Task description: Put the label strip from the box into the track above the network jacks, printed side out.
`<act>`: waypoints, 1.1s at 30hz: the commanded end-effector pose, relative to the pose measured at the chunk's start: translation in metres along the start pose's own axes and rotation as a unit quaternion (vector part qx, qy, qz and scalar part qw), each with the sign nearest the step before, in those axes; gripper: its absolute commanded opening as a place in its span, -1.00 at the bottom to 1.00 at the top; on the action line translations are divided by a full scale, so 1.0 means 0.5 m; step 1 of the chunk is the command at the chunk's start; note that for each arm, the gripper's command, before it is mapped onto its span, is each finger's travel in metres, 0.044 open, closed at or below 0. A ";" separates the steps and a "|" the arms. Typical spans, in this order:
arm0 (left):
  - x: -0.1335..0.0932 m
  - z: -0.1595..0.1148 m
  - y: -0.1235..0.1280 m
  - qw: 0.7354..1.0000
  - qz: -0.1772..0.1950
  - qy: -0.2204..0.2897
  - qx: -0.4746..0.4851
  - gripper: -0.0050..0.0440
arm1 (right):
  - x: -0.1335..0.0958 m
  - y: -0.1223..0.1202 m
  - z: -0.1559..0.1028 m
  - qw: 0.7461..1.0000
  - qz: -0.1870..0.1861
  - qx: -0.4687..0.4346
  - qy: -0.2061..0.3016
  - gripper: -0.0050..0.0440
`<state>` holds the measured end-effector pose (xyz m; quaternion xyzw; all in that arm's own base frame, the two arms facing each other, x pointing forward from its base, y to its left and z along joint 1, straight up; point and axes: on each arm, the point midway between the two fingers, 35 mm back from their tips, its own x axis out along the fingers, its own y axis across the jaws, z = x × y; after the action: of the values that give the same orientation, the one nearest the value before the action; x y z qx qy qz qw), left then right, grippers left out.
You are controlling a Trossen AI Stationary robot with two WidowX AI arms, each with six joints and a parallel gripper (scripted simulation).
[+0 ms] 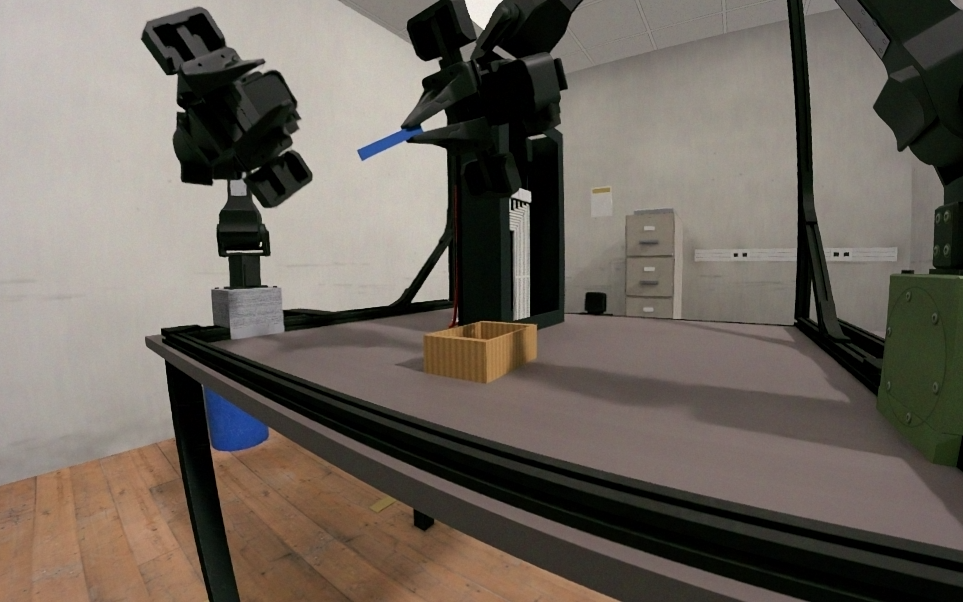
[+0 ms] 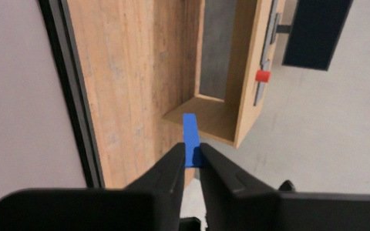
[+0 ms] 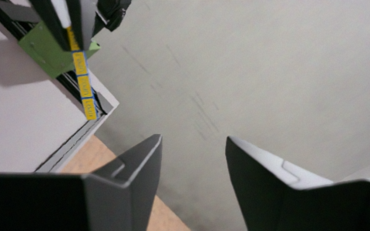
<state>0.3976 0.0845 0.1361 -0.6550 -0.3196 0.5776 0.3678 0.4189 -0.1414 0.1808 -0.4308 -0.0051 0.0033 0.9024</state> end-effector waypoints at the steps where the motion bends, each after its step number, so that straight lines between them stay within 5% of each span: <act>1: -0.015 -0.005 -0.020 1.000 0.001 0.011 -0.017 -1.00 | 0.017 0.037 -0.001 1.000 -0.004 -0.024 -0.004 -0.14; 11: -0.015 -0.005 -0.020 1.000 0.001 0.011 -0.017 -1.00 | 0.038 0.125 -0.005 0.997 -0.006 -0.076 -0.005 -0.14; 33: -0.015 -0.005 -0.020 1.000 0.001 0.011 -0.017 -1.00 | 0.074 0.134 -0.005 0.997 -0.007 -0.082 -0.005 -0.14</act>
<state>0.3976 0.0845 0.1361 -0.6550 -0.3196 0.5776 0.3678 0.4480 -0.1003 0.1178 -0.4989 -0.0022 0.0048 0.8666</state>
